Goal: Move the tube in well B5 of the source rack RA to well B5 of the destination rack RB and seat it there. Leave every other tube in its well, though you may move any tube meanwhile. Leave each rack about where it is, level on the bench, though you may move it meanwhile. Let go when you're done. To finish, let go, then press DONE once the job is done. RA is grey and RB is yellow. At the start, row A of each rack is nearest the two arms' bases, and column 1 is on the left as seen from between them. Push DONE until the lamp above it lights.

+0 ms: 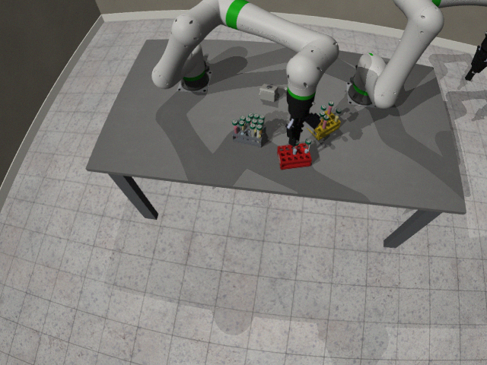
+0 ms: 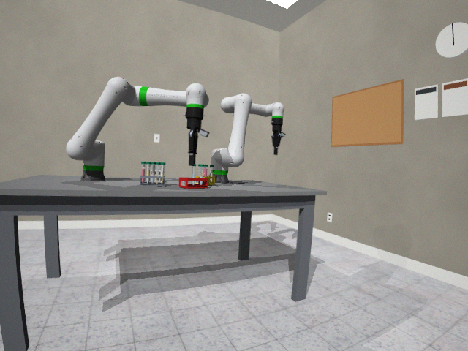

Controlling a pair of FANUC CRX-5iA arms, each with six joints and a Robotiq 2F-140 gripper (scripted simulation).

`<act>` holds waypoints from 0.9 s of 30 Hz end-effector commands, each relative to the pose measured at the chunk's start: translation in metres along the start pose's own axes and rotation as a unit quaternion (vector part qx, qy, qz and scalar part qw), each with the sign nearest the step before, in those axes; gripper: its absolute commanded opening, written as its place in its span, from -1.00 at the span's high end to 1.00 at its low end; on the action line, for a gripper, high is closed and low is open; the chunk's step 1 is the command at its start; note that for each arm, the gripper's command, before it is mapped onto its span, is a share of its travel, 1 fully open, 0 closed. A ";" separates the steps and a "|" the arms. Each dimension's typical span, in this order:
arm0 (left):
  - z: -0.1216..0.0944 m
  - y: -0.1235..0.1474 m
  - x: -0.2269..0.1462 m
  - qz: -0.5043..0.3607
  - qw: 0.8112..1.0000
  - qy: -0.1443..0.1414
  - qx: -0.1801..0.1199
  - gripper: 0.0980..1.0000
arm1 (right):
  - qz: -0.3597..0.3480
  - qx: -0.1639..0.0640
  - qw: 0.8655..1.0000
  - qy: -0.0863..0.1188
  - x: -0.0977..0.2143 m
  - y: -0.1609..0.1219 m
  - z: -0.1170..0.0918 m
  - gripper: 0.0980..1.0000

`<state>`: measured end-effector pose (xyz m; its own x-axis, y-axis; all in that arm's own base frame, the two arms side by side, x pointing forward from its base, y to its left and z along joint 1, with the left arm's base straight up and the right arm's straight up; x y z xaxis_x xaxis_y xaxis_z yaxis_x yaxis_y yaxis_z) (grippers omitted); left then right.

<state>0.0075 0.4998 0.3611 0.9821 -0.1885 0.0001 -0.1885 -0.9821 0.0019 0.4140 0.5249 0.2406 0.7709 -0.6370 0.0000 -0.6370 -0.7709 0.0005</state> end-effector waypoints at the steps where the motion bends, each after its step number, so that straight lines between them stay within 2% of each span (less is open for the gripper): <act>1: -0.001 0.000 0.000 0.000 1.000 0.000 0.001 1.00 | 0.000 0.001 1.000 0.000 0.000 0.000 -0.001 1.00; 27: -0.001 0.000 0.000 0.000 1.000 0.000 0.001 1.00 | 0.000 0.001 1.000 0.000 0.000 0.000 -0.007 1.00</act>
<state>0.0075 0.4998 0.3611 0.9821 -0.1885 0.0001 -0.1885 -0.9821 0.0019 0.4139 0.5249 0.2465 0.7709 -0.6370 0.0000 -0.6370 -0.7709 0.0005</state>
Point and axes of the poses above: on each arm, the point where the finger pads meet when closed, its own z axis out along the fingers, its own x axis across the jaws, y = z × x, the point moved 9 cm from there along -z, back along the fingers, and after that the axes turned 10 degrees about z, right-handed, at the moved point
